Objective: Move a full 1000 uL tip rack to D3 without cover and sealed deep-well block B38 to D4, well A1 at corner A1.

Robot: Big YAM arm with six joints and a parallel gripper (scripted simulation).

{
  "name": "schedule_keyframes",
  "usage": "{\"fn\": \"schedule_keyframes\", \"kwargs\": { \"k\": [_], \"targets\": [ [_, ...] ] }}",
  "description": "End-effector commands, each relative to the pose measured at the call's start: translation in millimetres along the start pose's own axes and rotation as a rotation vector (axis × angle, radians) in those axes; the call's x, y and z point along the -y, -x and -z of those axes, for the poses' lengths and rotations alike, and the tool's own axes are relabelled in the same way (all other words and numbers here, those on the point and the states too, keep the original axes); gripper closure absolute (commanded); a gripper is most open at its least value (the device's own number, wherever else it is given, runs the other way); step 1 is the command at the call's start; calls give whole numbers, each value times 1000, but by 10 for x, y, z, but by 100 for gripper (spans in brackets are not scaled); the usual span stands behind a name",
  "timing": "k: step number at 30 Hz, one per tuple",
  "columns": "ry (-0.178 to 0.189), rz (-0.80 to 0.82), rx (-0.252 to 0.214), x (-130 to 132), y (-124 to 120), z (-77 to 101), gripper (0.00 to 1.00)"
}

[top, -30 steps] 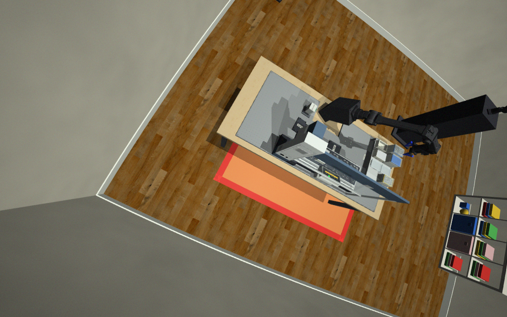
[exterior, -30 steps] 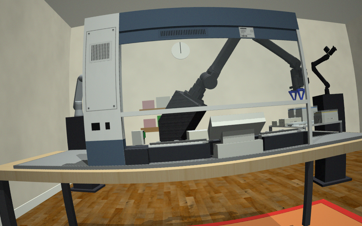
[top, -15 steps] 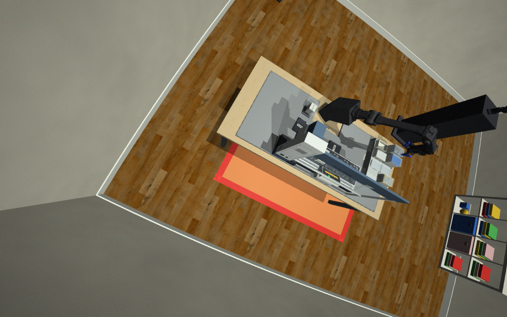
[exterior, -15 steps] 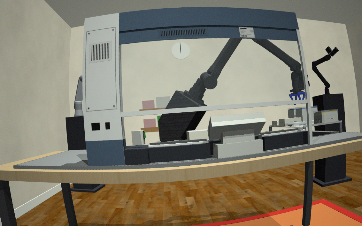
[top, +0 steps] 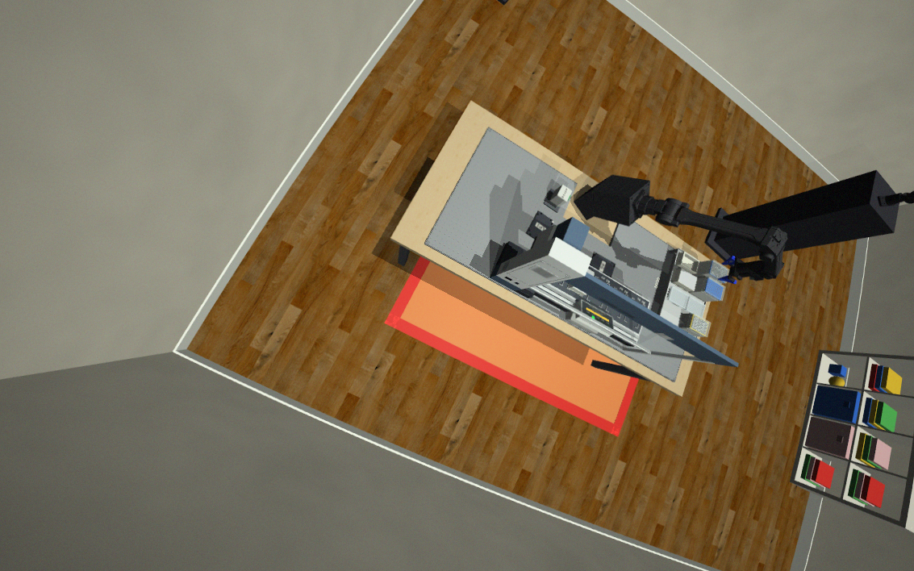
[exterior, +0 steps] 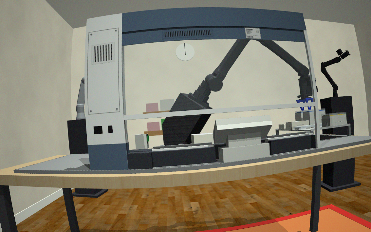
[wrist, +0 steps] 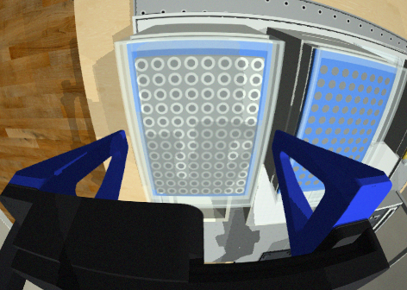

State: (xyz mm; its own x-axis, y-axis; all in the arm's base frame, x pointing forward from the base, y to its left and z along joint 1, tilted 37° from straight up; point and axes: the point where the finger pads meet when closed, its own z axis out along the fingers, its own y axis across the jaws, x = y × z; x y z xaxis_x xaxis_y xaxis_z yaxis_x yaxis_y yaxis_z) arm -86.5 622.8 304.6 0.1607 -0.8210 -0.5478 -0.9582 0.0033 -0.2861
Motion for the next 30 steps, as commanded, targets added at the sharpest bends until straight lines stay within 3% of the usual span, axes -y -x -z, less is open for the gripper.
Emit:
{"fn": "schedule_keyframes", "kwargs": {
  "k": [1,8,30],
  "targets": [
    [-4,5,-5,43,-1,-148,0],
    [-4,5,-6,44,-3,-232,0],
    [-3,7,-10,39,-1,-209,0]
  ]
}}
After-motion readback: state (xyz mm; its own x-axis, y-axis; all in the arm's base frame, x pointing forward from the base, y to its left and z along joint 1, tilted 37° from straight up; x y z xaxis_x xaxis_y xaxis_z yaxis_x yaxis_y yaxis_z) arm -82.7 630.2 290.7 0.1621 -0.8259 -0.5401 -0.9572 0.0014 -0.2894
